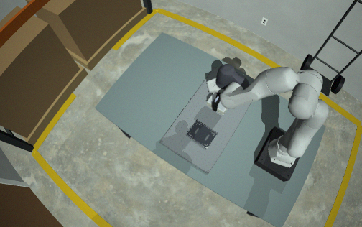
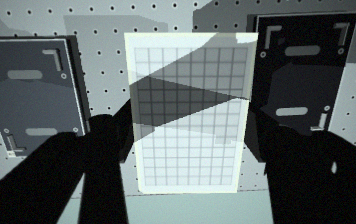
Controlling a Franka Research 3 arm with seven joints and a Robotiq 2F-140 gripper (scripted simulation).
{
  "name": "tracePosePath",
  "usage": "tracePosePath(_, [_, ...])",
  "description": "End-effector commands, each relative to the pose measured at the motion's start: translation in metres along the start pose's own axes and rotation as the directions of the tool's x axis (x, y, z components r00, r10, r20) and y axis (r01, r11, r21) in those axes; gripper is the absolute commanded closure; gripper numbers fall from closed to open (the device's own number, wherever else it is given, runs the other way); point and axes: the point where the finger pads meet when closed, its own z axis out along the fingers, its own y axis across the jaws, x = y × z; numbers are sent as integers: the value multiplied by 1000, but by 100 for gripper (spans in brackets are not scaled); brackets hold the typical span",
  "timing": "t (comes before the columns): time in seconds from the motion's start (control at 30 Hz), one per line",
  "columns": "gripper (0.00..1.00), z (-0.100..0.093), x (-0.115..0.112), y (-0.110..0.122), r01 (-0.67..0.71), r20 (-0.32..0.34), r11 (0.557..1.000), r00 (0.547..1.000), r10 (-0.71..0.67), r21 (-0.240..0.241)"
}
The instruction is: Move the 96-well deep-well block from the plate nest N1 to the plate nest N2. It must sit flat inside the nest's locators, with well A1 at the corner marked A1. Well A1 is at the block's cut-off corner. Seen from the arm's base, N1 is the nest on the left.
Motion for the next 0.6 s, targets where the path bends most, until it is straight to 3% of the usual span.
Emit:
tracePosePath(0.0, [40, 0, 1, 8, 44, 0, 999, 999, -44, 5])
tracePosePath(0.57, [40, 0, 5, 58, 44, 0, 999, 999, -44, 5])
